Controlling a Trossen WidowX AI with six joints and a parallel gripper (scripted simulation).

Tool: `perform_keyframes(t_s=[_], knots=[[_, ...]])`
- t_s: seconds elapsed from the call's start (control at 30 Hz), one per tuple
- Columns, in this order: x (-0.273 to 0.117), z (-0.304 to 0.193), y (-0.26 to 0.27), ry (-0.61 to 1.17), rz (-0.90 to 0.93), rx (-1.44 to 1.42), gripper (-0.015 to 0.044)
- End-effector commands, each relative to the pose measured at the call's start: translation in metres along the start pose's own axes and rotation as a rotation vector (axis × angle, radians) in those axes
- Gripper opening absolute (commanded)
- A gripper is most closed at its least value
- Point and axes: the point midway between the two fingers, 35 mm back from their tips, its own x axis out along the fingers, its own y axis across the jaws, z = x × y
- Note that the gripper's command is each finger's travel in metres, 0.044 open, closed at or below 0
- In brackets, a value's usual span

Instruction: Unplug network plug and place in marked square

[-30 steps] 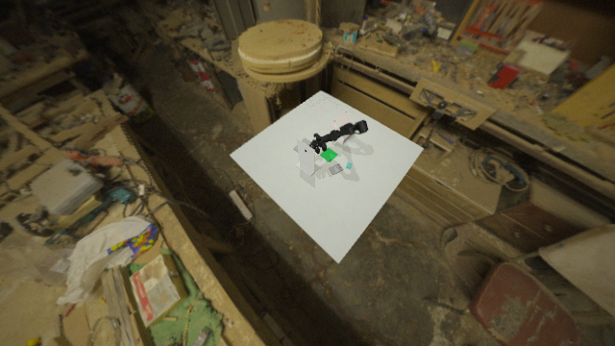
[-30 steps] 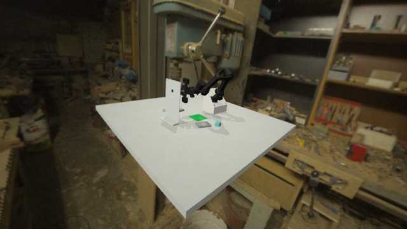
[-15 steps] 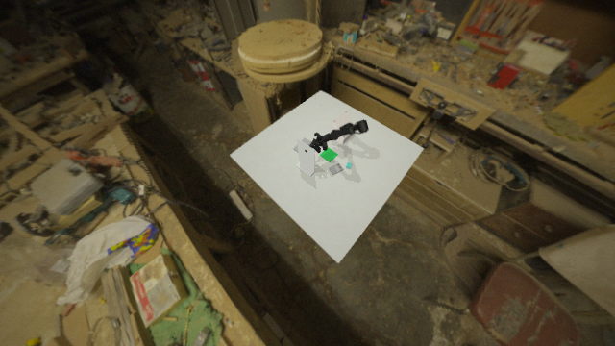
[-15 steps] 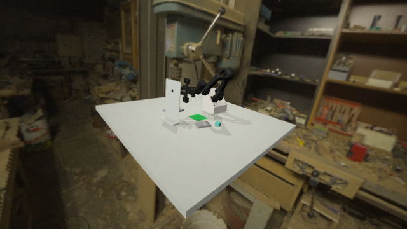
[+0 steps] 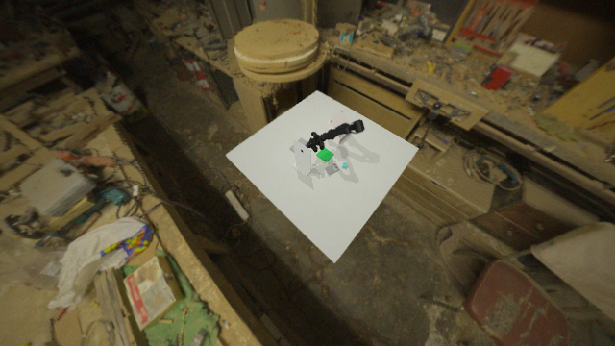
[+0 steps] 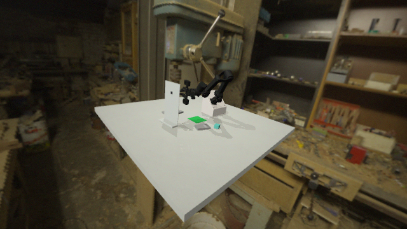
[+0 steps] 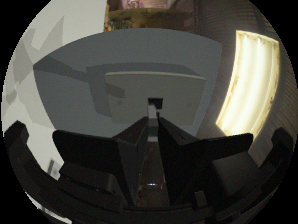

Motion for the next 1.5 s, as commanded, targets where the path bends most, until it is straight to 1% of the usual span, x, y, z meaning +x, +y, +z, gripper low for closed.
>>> perform_keyframes(t_s=[0.0, 1.47], knots=[[-0.003, -0.001, 0.000, -0.001, 0.002, 0.000, 0.0000], [-0.029, -0.009, 0.001, 0.000, 0.004, 0.000, 0.0000]])
